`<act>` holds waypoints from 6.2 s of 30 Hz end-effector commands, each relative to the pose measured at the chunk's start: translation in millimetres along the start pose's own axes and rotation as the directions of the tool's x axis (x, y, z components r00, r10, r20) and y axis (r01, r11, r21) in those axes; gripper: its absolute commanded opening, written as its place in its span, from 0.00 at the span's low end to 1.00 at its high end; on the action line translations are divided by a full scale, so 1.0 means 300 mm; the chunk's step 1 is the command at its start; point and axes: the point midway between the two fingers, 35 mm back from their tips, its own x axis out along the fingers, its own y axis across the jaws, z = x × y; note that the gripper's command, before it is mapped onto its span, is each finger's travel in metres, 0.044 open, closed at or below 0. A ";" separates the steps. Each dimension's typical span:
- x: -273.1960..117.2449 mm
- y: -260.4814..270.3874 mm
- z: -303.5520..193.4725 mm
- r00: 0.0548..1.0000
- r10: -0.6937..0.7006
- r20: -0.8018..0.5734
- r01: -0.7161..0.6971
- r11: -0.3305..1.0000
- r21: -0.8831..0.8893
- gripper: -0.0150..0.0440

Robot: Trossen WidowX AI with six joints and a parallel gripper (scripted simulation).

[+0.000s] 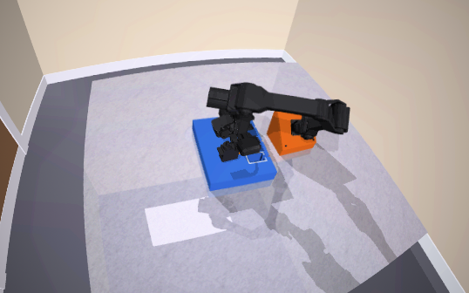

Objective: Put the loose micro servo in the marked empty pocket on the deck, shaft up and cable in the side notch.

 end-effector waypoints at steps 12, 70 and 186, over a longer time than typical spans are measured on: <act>-0.002 0.009 -0.081 1.000 0.004 0.002 -0.004 0.999 0.050 0.25; 0.077 0.038 -0.362 1.000 0.005 -0.001 -0.005 0.994 0.111 0.25; -0.222 -0.005 -0.023 1.000 0.007 0.016 -0.010 0.979 0.203 1.00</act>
